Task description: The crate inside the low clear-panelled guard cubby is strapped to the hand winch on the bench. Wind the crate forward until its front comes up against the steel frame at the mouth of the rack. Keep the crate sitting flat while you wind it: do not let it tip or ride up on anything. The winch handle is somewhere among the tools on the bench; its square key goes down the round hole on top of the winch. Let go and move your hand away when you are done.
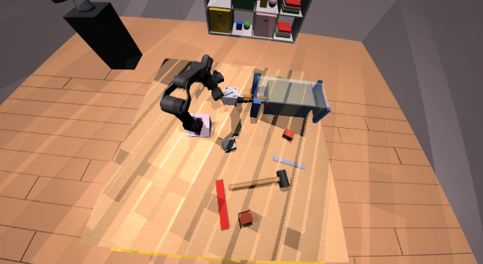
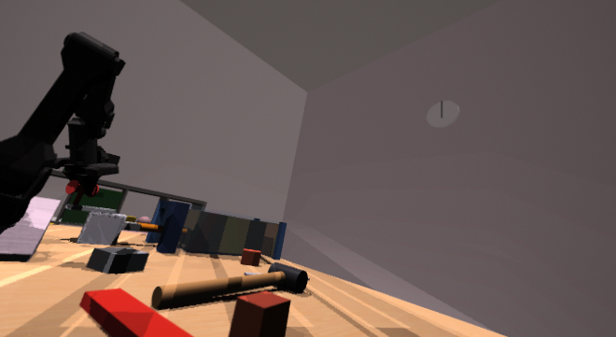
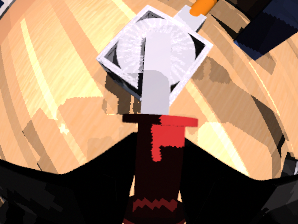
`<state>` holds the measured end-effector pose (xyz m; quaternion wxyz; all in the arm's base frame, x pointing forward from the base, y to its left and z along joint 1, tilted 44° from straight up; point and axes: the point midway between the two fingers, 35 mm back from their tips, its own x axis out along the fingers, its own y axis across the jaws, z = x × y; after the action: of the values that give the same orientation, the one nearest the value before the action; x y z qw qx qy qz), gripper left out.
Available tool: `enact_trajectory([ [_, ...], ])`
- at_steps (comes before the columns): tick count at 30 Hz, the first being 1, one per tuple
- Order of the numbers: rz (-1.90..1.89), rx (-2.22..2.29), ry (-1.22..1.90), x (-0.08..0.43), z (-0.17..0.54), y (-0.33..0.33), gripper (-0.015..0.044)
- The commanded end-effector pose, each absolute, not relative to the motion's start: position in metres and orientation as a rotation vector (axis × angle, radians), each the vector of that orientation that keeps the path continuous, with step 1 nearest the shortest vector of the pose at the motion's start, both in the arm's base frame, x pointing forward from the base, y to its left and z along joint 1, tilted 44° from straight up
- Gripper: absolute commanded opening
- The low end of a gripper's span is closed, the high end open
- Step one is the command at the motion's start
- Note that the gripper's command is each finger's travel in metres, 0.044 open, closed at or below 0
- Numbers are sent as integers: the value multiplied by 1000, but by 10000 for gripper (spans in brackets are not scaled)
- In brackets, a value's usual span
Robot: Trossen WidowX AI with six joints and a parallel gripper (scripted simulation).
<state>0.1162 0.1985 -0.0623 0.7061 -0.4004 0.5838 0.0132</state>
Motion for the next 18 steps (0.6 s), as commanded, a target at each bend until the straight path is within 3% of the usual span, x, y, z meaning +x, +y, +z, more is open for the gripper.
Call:
enact_trajectory([
  [1, -9, -913, 1275, 128, -56, 184, 0],
  [18, -10, -914, 1274, 143, -48, 174, 0],
])
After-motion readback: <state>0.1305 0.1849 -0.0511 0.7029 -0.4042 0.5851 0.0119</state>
